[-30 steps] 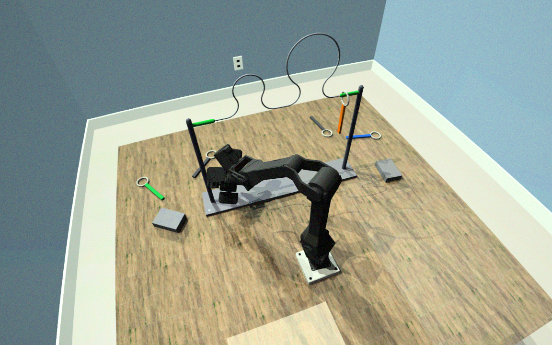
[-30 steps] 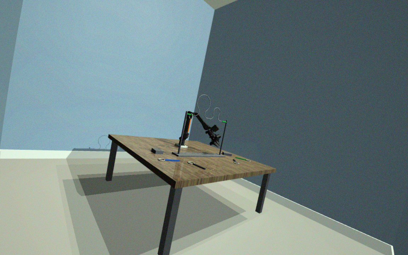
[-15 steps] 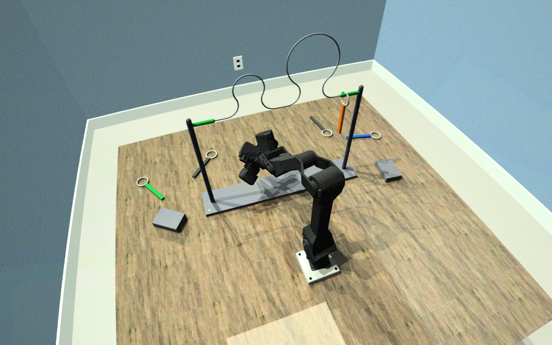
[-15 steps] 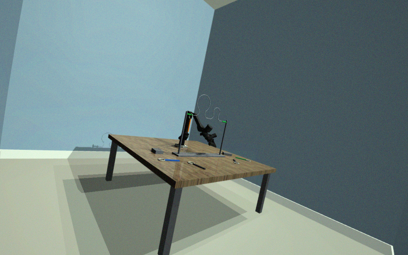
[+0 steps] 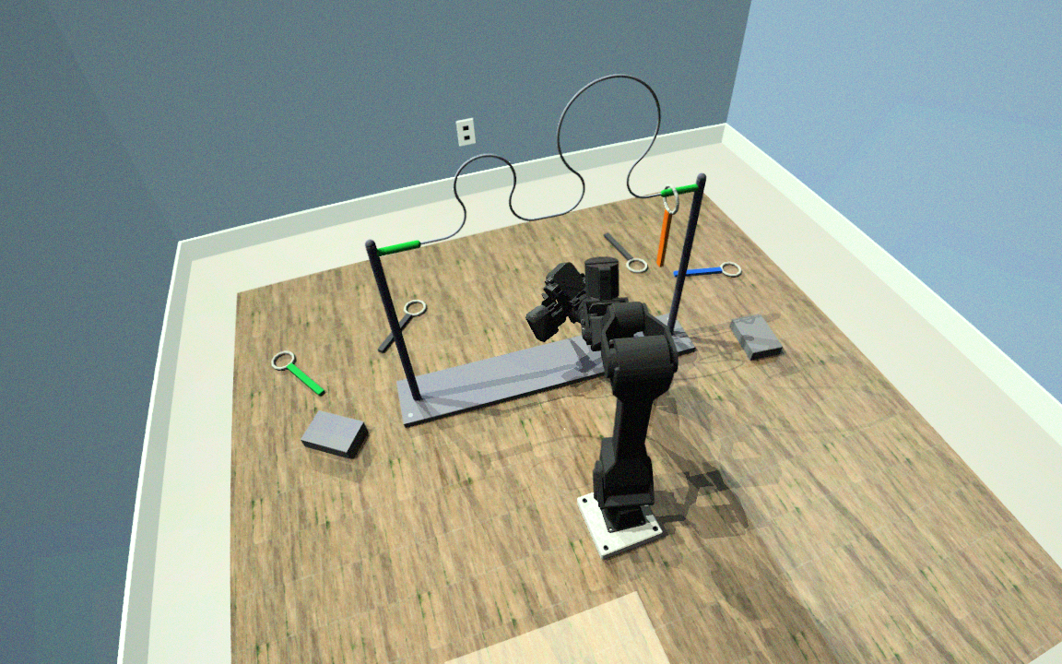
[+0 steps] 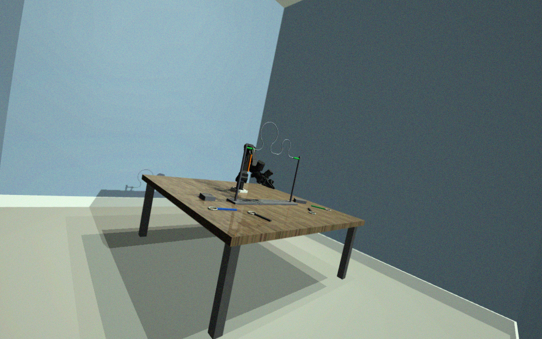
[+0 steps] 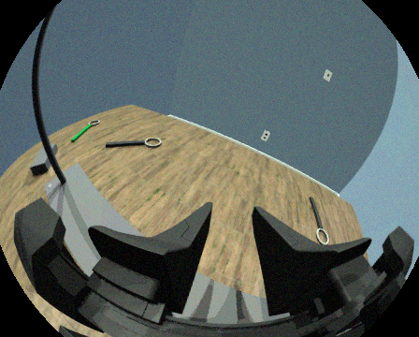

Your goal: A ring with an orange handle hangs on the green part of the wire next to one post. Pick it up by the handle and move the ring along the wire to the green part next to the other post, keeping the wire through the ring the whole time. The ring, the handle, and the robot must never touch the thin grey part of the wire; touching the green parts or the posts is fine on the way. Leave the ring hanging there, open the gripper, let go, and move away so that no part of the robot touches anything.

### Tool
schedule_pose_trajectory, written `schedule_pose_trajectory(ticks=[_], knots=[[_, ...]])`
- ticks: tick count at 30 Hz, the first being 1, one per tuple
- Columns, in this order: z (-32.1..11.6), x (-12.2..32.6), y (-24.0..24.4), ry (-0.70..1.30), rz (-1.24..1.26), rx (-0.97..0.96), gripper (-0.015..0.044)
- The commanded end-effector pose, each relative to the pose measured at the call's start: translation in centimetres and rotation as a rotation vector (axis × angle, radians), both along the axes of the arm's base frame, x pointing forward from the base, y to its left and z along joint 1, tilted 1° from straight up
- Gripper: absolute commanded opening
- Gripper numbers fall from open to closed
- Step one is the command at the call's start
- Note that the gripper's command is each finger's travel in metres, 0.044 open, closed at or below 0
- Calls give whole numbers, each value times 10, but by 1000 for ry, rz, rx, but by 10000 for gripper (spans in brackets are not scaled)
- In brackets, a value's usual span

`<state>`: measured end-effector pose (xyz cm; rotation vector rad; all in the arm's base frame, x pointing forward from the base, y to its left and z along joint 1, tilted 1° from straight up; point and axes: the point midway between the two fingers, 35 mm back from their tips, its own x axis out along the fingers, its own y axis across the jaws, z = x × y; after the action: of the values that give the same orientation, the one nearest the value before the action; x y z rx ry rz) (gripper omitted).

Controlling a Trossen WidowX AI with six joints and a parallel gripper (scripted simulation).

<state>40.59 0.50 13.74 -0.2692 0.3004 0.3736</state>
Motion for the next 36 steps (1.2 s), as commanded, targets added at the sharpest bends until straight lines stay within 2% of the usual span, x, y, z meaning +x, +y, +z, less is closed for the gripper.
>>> schedule_pose_trajectory(ticks=[1, 15, 27, 36], knots=[[5, -8, -32, -36, -43, 74, 160], [23, -59, -114, -167, -123, 254, 160], [30, -128, -177, -268, -232, 287, 160], [30, -171, -198, -303, -287, 286, 160]])
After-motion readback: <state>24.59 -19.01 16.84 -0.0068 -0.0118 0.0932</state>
